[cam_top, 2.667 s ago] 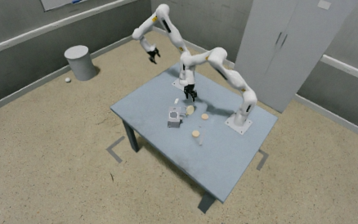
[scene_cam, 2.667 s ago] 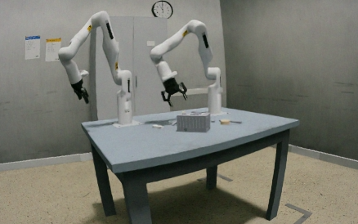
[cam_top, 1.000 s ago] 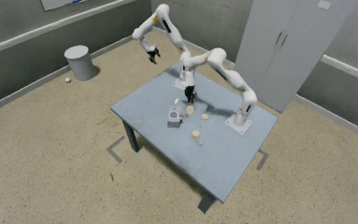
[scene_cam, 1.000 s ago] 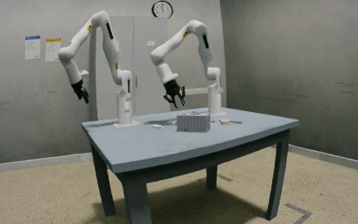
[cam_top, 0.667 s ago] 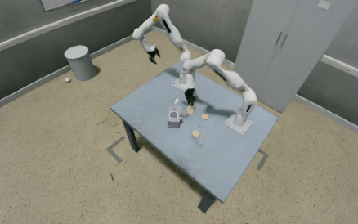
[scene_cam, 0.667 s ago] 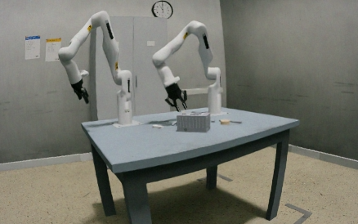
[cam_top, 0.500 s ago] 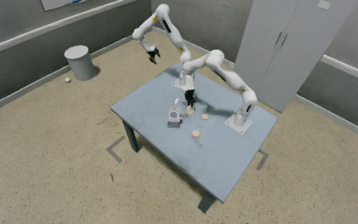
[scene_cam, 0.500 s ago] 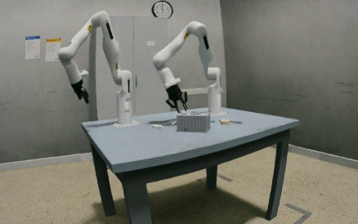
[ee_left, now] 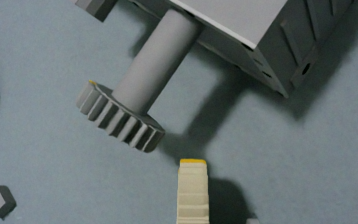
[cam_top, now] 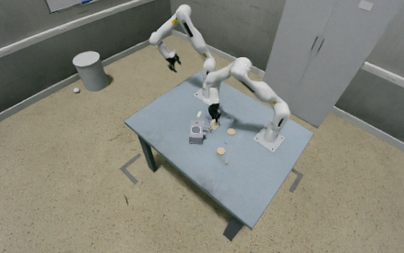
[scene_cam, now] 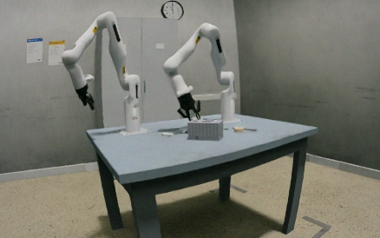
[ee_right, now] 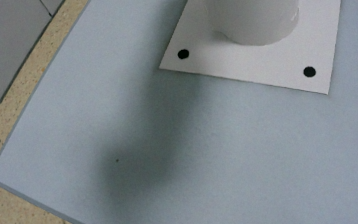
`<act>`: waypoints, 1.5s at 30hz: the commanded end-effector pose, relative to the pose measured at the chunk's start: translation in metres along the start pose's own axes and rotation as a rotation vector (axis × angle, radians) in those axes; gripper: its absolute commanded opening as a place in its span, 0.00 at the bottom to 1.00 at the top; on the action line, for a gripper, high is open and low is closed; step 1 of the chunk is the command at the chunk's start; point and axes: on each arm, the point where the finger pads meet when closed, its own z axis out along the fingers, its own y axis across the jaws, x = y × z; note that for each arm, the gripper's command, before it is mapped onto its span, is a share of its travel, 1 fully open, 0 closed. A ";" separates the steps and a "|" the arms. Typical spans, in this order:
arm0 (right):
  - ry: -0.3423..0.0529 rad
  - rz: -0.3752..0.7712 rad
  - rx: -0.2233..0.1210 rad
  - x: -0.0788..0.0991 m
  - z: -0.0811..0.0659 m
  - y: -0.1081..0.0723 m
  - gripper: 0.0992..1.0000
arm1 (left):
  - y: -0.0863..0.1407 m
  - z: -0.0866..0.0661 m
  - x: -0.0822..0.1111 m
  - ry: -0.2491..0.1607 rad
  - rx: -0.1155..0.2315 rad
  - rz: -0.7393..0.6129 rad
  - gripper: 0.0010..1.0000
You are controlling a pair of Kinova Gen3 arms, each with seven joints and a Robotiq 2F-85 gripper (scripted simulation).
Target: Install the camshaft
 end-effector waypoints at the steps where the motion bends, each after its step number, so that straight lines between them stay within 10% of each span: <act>1: -0.002 0.000 0.000 0.000 -0.001 0.000 1.00 | 0.000 0.000 0.001 0.001 -0.001 -0.001 0.42; 36: -0.002 0.000 0.000 0.000 -0.001 0.000 1.00 | 0.000 0.000 0.001 0.001 -0.001 -0.001 0.42; 37: -0.002 0.000 0.000 0.000 -0.001 0.000 1.00 | 0.000 0.000 0.001 0.001 -0.001 -0.001 0.17; 45: -0.002 0.000 0.000 0.000 -0.001 0.000 1.00 | 0.000 0.000 0.001 0.001 -0.001 -0.001 0.17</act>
